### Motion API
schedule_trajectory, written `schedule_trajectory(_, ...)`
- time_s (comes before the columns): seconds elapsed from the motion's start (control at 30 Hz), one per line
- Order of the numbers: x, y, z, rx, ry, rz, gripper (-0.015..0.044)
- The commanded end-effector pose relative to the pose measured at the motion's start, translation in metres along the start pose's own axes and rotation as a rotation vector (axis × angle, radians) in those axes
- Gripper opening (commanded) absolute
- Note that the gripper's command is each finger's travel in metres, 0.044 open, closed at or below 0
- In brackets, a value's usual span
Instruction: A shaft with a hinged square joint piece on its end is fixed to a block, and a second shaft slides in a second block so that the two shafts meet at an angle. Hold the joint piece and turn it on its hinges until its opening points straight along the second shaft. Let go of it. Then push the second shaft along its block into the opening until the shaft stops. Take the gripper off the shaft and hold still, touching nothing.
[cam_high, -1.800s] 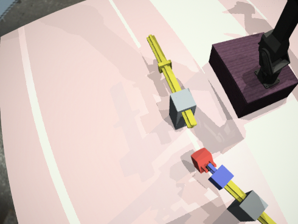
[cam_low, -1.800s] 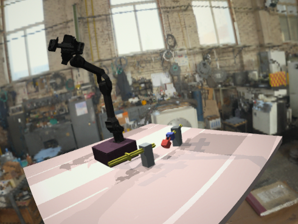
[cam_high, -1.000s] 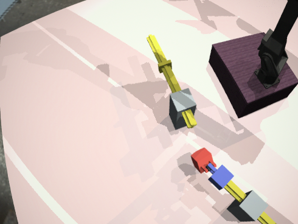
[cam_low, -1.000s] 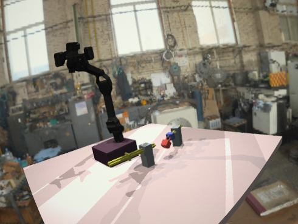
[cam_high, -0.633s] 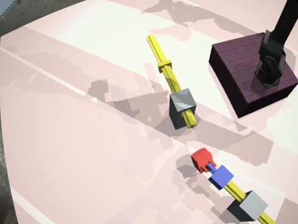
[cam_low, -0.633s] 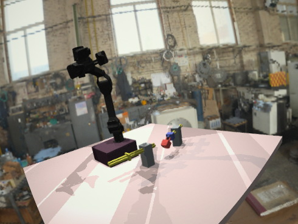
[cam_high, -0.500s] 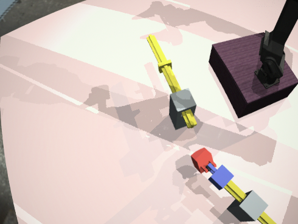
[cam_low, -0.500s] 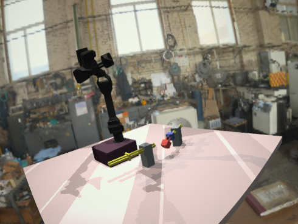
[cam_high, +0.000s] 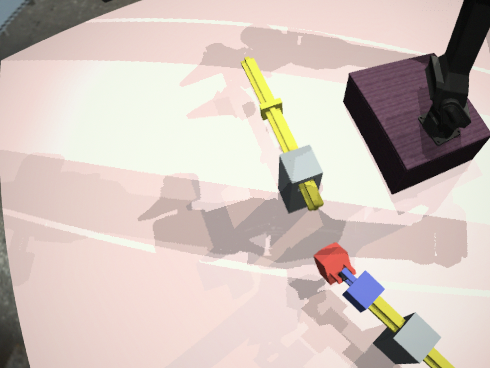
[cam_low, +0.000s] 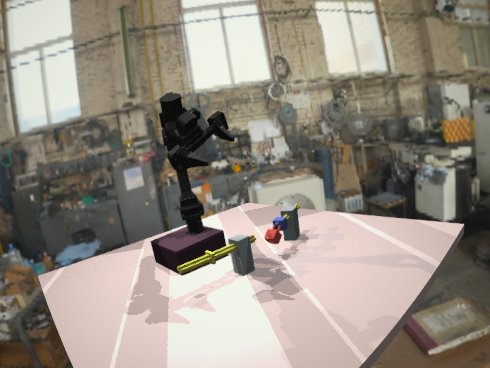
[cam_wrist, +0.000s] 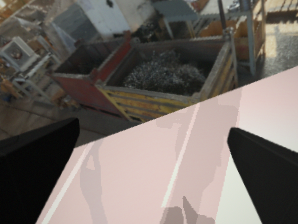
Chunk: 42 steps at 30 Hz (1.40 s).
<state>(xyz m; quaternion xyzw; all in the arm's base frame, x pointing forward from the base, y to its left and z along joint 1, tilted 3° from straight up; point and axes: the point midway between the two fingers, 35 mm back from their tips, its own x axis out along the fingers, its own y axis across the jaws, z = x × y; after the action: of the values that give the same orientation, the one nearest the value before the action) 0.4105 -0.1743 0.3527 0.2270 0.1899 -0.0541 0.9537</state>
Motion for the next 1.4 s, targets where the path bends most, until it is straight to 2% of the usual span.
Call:
schedule_trajectory(0.0, 0.025, 0.009, -0.044, 0.036, 0.138, -0.023, 0.0440)
schedule_trajectory(0.27, 0.049, 0.034, -0.121, 0.038, 0.370, -0.064, 0.0440)
schedule_trajectory(0.57, 0.053, 0.059, -0.207, -0.021, 0.628, -0.133, 0.0440)
schedule_trajectory(1.13, 0.005, 0.082, -0.346, -0.310, 1.063, -0.315, 0.0440)
schedule_trajectory(1.37, -0.007, 0.082, -0.361, -0.370, 1.116, -0.345, 0.0440)
